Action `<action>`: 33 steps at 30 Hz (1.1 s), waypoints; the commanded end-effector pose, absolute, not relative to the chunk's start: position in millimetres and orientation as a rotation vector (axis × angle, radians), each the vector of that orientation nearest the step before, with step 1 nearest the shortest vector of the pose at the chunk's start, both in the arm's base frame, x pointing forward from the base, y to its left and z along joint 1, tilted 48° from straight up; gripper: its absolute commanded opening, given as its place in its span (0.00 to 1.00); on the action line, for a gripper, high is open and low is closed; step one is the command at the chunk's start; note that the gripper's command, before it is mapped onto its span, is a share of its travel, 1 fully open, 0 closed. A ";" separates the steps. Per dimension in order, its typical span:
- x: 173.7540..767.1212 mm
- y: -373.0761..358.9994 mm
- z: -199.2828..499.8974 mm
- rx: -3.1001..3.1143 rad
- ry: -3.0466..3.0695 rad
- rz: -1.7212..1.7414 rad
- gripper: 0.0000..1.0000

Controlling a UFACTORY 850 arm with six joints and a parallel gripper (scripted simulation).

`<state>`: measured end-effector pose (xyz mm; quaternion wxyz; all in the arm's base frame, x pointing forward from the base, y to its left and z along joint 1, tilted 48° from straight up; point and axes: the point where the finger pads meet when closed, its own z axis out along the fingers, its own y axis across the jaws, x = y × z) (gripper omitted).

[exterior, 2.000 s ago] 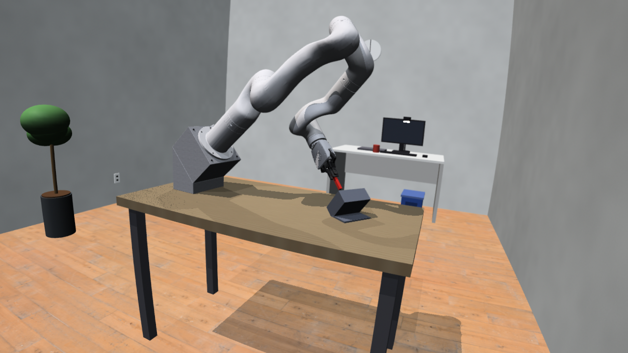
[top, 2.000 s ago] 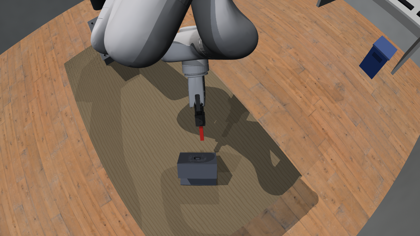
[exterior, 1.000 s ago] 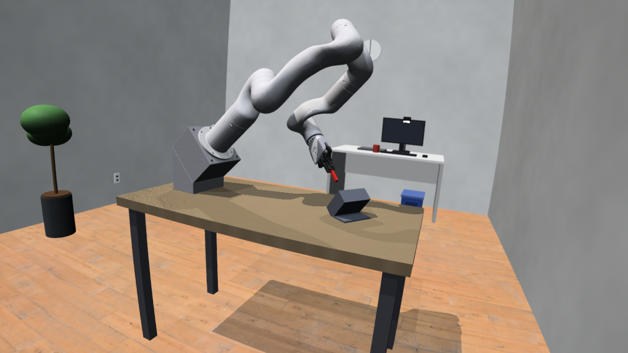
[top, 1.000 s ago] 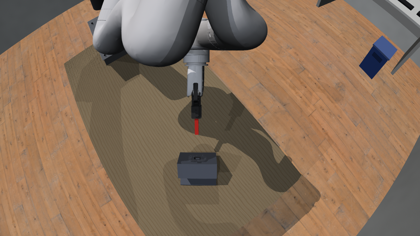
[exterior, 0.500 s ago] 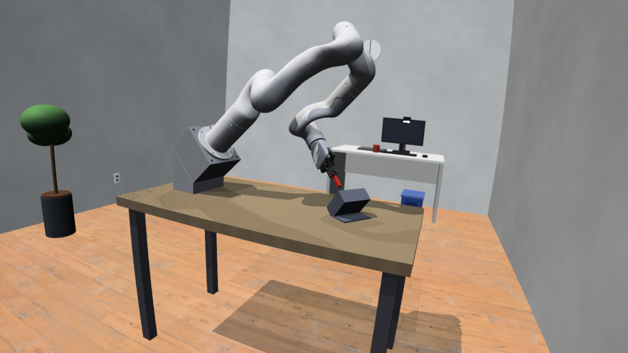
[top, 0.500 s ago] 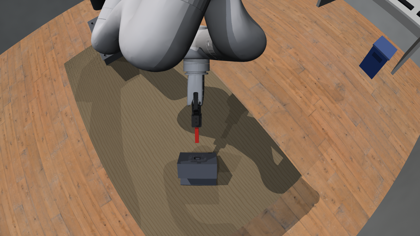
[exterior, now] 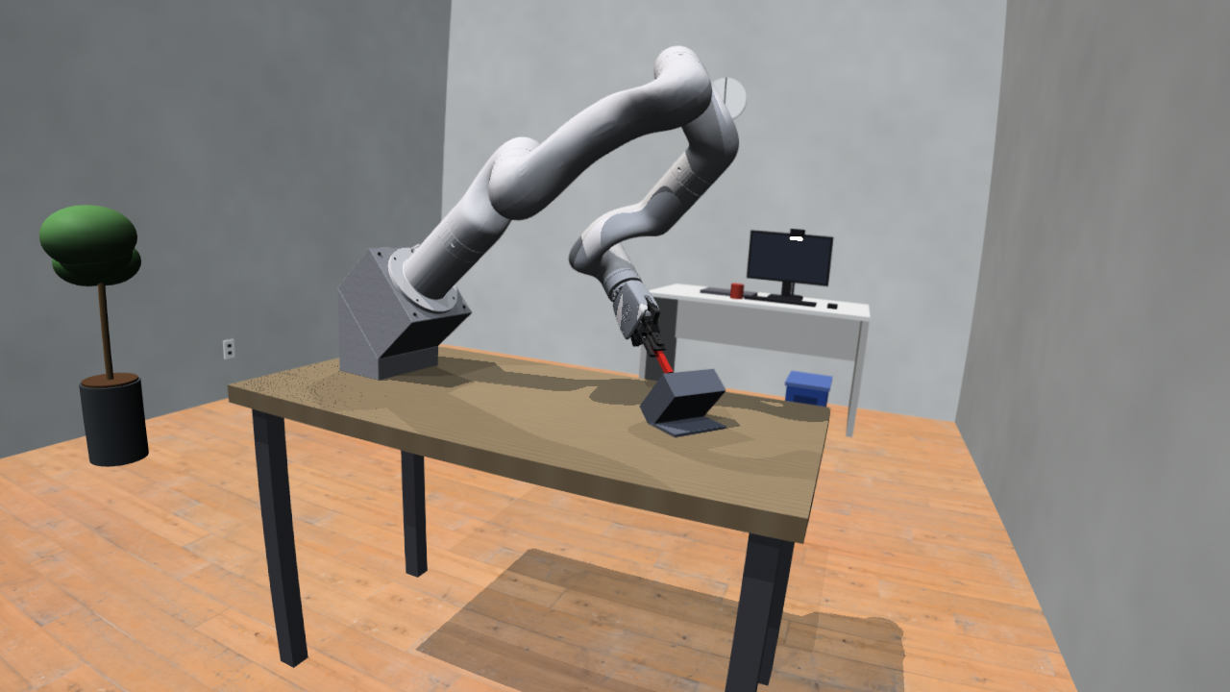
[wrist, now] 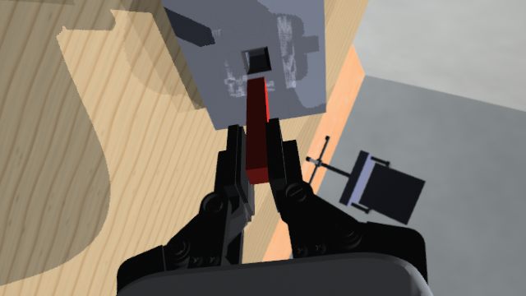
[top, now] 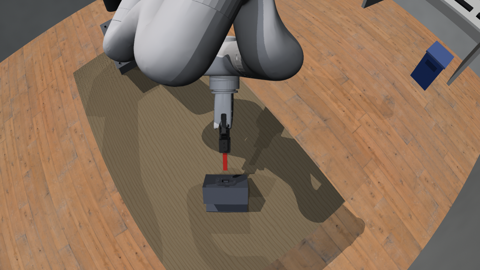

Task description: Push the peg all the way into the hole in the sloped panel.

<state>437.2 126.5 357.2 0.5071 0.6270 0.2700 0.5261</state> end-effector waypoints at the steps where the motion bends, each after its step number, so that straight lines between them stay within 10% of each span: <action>1: 439.2 125.7 357.7 1.511 0.650 1.269 0.00; 33: 461.1 117.3 359.3 1.511 0.650 1.269 0.00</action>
